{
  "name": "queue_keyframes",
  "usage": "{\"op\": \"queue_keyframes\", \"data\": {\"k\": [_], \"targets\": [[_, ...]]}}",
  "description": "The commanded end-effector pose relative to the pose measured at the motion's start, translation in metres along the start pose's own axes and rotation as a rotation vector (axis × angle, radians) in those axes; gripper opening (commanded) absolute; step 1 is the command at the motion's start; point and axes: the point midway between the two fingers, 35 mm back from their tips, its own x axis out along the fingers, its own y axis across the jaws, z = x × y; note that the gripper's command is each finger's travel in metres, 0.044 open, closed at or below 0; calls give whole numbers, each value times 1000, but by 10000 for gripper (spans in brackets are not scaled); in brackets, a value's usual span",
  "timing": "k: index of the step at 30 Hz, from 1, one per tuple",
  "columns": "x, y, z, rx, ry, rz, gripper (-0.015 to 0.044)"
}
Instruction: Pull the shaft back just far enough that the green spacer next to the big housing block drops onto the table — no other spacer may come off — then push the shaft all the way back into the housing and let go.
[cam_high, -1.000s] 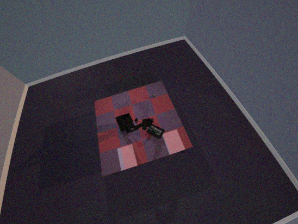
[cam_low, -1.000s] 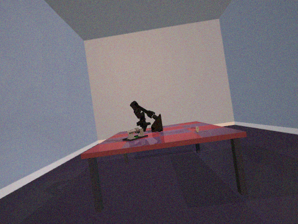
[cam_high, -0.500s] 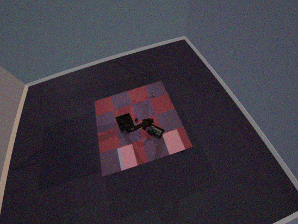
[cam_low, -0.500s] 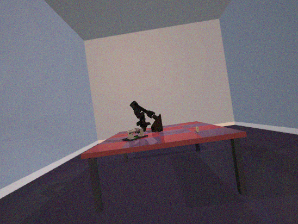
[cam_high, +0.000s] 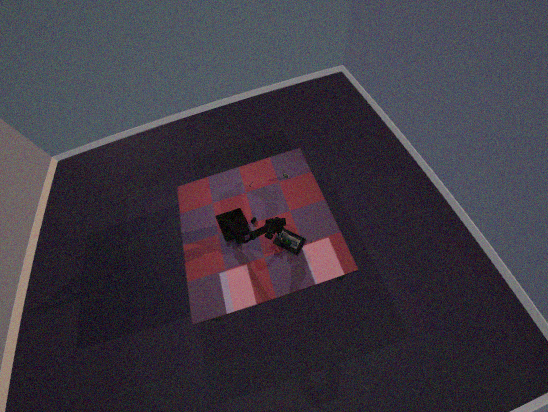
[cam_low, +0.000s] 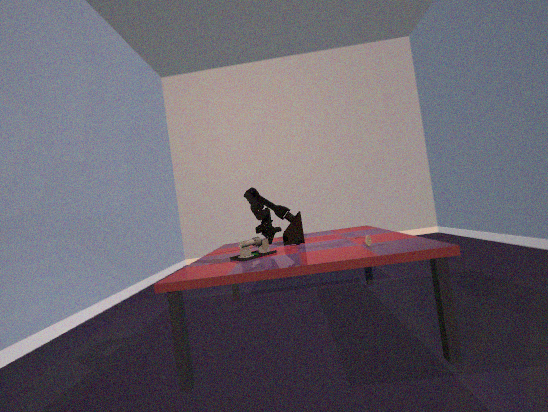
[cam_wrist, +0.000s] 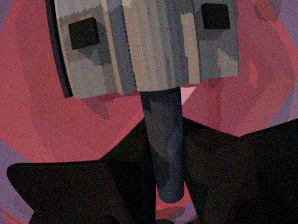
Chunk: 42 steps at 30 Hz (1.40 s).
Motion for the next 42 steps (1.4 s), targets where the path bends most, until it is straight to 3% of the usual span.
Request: {"op": "queue_keyframes", "data": {"k": [1,42], "targets": [[-1,0,3,1,-5,-2,0],[-1,-1,10,1,-6,-2,0]]}}
